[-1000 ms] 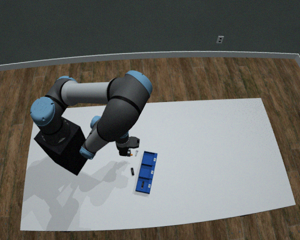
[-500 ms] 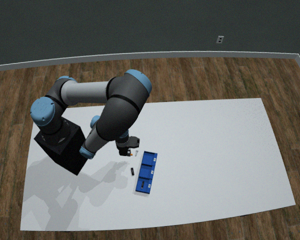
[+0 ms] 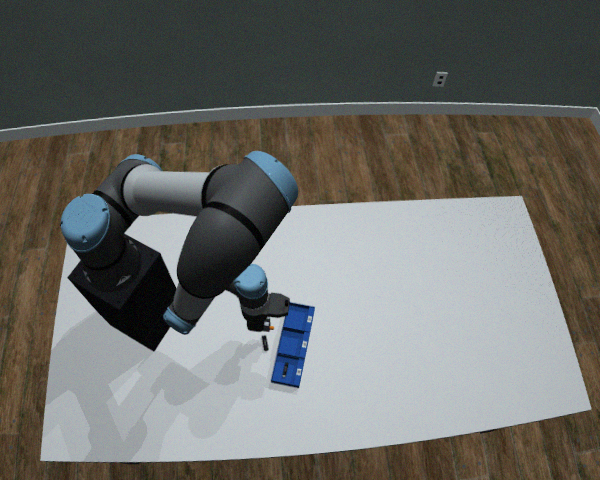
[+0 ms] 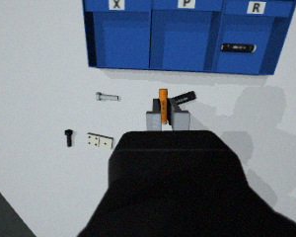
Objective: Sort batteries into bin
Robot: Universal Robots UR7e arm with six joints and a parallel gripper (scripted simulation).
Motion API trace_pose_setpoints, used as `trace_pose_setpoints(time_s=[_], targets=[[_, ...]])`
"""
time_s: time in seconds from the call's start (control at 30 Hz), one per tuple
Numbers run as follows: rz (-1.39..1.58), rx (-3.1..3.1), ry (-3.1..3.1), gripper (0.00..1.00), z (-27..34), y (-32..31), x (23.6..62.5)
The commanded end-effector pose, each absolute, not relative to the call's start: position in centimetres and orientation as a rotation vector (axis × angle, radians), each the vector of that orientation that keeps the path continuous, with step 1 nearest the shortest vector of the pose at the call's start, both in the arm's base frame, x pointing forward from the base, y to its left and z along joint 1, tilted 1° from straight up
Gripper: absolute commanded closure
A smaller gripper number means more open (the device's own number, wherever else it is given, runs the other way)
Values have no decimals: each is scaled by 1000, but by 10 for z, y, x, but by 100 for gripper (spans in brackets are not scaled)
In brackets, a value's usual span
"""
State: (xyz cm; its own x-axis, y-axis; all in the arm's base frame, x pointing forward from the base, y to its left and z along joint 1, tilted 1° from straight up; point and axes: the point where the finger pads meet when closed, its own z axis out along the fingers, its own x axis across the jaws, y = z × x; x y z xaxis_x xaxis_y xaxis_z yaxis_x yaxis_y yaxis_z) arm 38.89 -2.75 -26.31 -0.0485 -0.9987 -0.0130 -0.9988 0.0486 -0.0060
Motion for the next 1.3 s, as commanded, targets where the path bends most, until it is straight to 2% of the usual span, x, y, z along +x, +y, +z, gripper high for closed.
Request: trace_pose_setpoints(time_s=[0.0,0.17,0.67,1.27], targets=[[7,-2158,2264,76,-263,-50,402],[7,-2158,2264,76,-264,-71,414],[10,-1484,2751,76,-264,-139,452],[21,-601,3065,76,-264,-141,453]])
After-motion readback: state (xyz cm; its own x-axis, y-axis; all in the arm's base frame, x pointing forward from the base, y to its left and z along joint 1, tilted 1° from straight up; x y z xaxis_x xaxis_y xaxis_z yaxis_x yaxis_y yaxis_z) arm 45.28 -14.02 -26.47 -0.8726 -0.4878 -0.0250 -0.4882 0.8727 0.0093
